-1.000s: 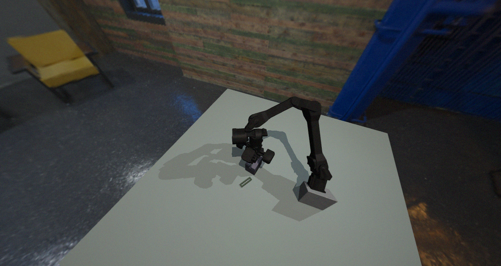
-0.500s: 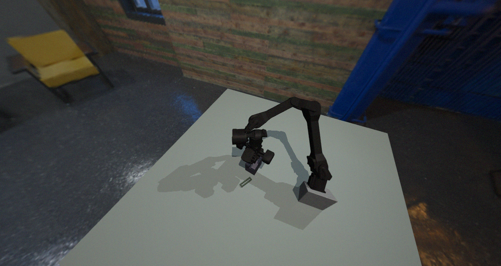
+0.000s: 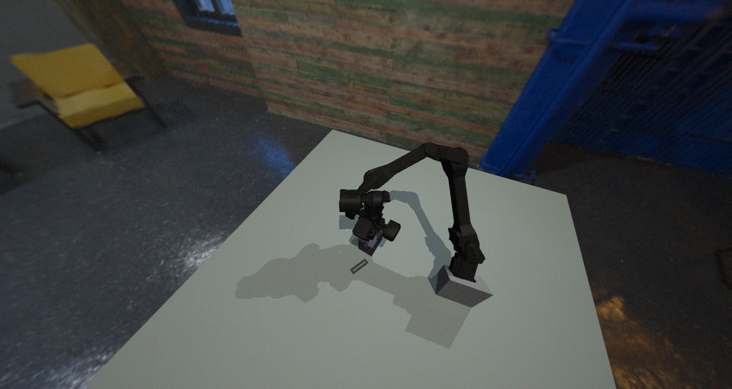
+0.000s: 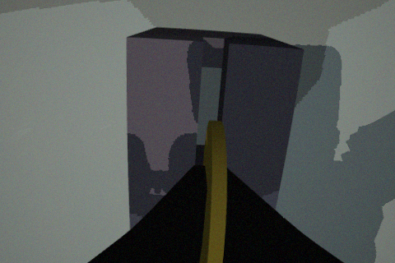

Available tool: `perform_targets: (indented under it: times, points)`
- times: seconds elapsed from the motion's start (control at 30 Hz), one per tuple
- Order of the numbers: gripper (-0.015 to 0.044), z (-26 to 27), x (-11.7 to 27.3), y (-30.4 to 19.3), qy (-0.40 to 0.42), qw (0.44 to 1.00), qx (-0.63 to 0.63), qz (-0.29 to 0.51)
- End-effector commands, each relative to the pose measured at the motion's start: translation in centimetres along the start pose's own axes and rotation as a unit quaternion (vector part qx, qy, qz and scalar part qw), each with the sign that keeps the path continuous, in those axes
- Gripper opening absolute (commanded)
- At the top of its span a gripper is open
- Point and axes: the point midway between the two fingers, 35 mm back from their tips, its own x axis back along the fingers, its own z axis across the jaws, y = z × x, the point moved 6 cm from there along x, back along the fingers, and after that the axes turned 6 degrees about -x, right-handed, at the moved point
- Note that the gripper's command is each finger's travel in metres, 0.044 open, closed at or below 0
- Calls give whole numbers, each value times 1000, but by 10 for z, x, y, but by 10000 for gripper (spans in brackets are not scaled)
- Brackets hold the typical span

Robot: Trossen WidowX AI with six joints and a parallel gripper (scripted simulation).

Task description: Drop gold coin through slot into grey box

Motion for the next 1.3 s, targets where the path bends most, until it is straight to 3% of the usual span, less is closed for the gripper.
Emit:
perform_targets:
  times: [0.0, 0.23, 0.43, 0.73, 1.07, 1.13, 1.27]
  points:
    - [0, 0, -3, 0, -1, 1000, 3, 3]
    - [0, 0, -6, 0, -1, 1000, 3, 3]
    - [157, 0, -4, 0, 0, 1000, 0, 0]
    - [161, 0, -4, 0, 0, 1000, 0, 0]
    - [423, 1, 35, 0, -1, 1000, 2, 1]
    - [440, 3, 54, -1, -2, 1000, 3, 2]
    - [440, 3, 56, -1, -3, 1000, 4, 3]
